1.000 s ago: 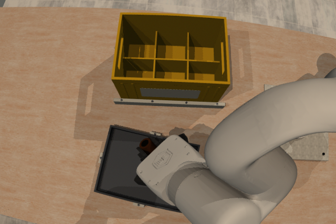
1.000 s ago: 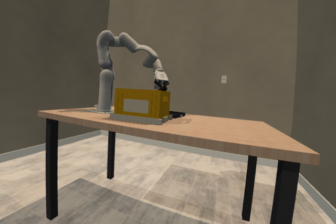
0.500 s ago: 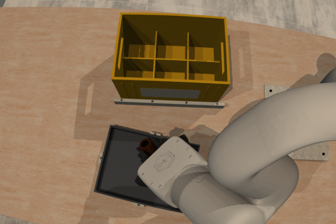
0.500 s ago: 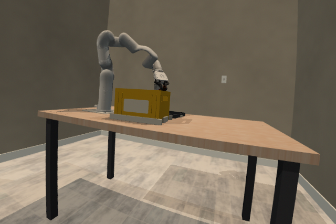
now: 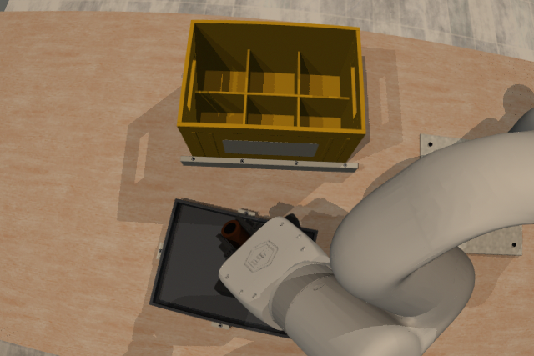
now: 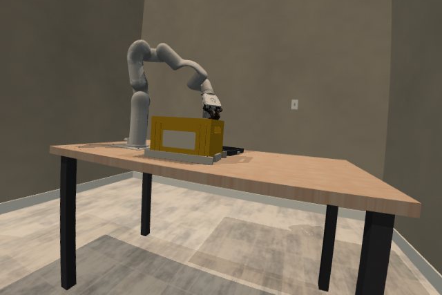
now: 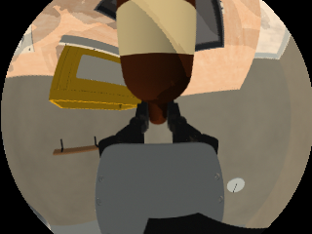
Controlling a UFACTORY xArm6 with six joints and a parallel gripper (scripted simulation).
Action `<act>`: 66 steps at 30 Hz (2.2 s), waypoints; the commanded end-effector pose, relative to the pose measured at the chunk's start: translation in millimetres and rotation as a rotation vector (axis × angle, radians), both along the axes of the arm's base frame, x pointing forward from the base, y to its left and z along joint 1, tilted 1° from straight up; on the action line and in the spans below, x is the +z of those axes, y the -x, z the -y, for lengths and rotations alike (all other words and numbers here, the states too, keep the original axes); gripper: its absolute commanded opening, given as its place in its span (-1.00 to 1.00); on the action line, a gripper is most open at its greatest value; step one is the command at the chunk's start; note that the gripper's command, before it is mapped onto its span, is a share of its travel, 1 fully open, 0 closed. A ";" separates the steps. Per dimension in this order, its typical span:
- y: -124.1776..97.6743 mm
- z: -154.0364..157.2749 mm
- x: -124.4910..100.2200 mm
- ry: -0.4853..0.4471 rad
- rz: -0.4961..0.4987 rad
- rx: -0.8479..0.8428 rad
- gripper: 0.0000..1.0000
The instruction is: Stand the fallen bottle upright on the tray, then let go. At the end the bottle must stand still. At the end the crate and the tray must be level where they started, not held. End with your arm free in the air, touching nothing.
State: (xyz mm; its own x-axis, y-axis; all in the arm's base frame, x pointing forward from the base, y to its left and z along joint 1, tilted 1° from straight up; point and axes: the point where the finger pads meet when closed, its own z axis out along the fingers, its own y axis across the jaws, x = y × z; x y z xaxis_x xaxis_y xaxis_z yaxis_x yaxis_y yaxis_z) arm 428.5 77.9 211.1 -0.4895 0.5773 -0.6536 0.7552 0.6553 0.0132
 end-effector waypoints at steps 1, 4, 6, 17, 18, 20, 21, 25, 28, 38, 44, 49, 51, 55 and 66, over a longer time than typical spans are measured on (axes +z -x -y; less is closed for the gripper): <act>-0.9 -0.5 1.7 -0.001 0.004 0.000 -1.00; -0.8 -0.5 1.5 0.002 0.006 0.000 -1.00; -0.7 -0.5 1.4 0.006 0.009 -0.001 -1.00; 0.3 -0.5 0.5 0.042 0.034 -0.003 -1.00; 0.4 -0.5 0.5 0.047 0.038 -0.004 -1.00; 0.6 -0.6 0.4 0.058 0.047 -0.004 -1.00; 0.7 -0.6 0.3 0.064 0.052 -0.004 -1.00; 0.8 -0.9 0.5 0.085 0.071 -0.004 -1.00; 0.8 -1.0 0.5 0.090 0.076 -0.004 -1.00; 0.6 -2.0 1.4 0.124 0.113 -0.003 -1.00; 0.5 -2.2 1.6 0.129 0.118 -0.002 -1.00; 0.5 -2.2 1.7 0.129 0.118 -0.002 -1.00; 0.5 -2.2 1.7 0.129 0.118 -0.002 -1.00; 0.5 -2.2 1.7 0.129 0.118 -0.002 -1.00; 0.6 -2.1 1.5 0.134 0.121 -0.003 -1.00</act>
